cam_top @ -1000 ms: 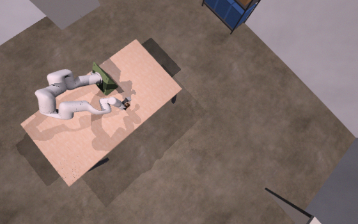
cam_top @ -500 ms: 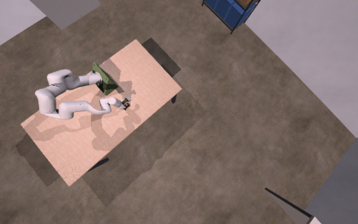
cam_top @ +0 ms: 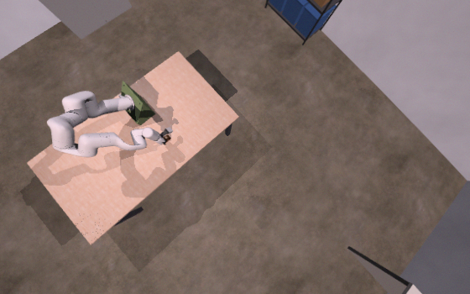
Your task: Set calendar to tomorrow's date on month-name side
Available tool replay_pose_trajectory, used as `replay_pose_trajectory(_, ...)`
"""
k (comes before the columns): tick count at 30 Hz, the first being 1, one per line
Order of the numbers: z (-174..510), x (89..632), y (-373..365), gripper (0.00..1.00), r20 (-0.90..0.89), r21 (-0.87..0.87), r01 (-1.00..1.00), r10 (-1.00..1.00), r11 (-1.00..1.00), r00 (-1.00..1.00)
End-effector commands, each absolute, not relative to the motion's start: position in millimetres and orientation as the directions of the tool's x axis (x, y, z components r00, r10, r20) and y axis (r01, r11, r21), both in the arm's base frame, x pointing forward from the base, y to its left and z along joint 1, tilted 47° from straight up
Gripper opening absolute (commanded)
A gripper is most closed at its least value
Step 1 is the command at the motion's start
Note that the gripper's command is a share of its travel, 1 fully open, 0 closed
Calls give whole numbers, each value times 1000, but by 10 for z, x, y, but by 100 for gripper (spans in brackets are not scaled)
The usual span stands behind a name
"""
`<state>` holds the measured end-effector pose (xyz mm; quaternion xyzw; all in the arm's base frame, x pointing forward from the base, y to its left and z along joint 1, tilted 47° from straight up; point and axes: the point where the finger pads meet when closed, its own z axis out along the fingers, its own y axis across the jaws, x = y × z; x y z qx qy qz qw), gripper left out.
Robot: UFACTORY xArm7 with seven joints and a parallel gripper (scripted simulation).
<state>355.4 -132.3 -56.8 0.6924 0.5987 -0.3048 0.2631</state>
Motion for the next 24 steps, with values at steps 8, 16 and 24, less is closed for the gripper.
replay_pose_trajectory(8, -588, 3566, -1330, 27, -736, 2, 990, 671, -141, 97)
replay_pose_trajectory(16, -591, 3565, -1334, 27, -736, 2, 990, 671, -141, 97)
replay_pose_trajectory(24, -591, 3565, -1334, 27, -736, 2, 990, 671, -141, 97)
